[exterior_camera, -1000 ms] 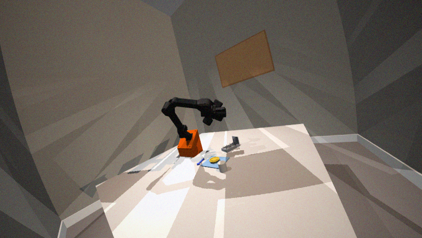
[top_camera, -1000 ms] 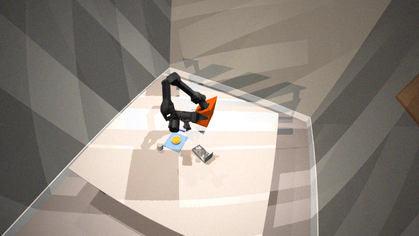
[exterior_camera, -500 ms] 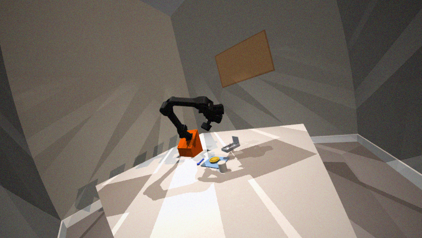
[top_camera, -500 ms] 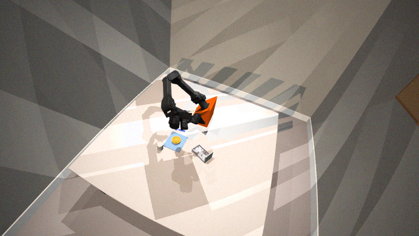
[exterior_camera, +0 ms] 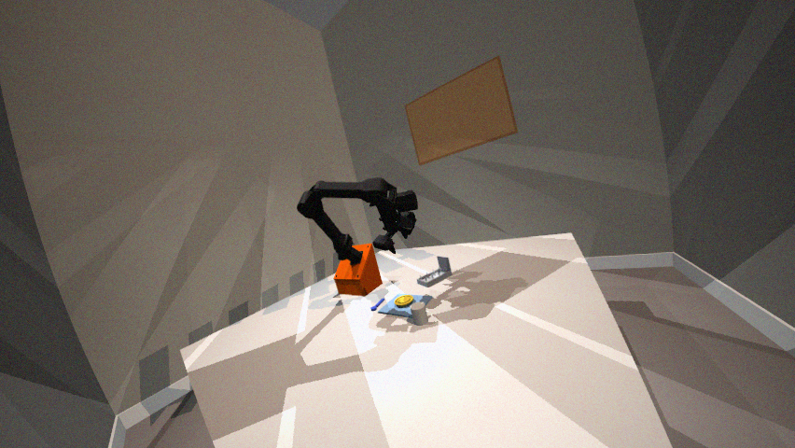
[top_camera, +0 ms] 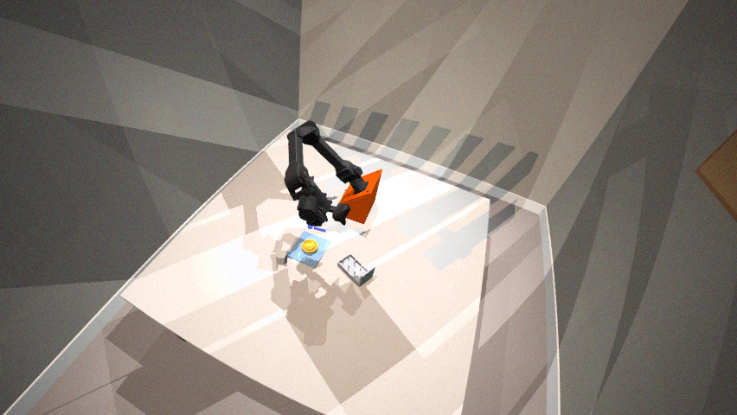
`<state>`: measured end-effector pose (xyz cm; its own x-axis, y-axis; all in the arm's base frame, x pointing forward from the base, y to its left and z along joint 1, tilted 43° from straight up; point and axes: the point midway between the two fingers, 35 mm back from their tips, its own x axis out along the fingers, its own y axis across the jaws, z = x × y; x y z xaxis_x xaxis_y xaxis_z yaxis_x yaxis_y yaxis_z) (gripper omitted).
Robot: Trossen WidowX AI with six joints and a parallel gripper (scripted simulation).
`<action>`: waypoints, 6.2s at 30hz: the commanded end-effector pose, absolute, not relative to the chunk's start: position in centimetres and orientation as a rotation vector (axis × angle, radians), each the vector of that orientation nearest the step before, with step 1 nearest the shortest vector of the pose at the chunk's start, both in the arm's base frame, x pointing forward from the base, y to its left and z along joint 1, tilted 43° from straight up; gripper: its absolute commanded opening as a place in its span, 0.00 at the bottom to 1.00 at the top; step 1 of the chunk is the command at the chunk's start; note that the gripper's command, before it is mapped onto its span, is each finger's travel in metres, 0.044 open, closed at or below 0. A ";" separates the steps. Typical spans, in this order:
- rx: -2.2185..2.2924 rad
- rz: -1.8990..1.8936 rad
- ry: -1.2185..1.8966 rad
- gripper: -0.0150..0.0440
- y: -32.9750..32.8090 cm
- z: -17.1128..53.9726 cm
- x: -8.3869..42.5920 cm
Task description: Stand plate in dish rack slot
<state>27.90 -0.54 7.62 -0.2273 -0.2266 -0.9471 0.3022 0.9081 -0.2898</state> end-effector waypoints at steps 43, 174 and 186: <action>-0.459 -0.724 1.485 0.93 -15.0 3.5 28.2; -0.122 -0.708 1.615 0.25 0.4 0.0 26.5; -0.093 -0.392 1.752 0.25 -0.6 -2.7 26.1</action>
